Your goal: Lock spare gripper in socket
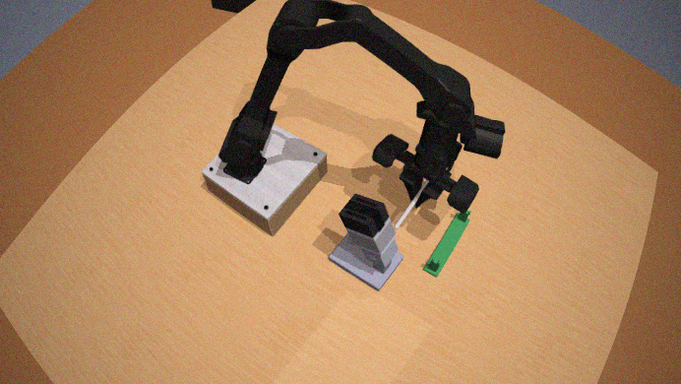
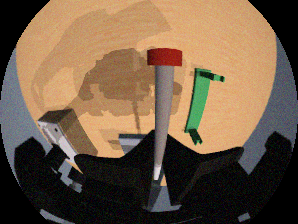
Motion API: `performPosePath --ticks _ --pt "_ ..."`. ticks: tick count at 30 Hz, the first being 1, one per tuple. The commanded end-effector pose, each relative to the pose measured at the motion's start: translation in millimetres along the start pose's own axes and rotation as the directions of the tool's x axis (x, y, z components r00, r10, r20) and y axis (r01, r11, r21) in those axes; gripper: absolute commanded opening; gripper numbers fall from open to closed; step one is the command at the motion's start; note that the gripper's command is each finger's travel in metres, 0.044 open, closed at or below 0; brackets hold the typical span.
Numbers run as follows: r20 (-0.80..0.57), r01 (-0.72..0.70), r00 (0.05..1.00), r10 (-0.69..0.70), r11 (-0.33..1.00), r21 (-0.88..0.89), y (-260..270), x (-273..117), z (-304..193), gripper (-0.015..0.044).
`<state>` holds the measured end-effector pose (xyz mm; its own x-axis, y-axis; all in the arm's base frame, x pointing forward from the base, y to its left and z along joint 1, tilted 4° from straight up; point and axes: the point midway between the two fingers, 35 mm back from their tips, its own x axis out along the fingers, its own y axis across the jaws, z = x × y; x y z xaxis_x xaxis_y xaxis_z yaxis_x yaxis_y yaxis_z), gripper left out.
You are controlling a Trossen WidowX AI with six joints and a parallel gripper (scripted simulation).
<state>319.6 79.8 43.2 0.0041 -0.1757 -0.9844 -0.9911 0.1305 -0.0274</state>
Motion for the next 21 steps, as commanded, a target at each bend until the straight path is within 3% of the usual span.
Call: performPosePath --ticks 1,21 --pt "-0.003 -0.018 1.000 0.018 1.000 0.002 3.6 17.1 3.1 0.0000" --pt "-0.002 -0.015 1.000 0.015 1.000 0.006 3.2 20.3 -9.7 0.0000"
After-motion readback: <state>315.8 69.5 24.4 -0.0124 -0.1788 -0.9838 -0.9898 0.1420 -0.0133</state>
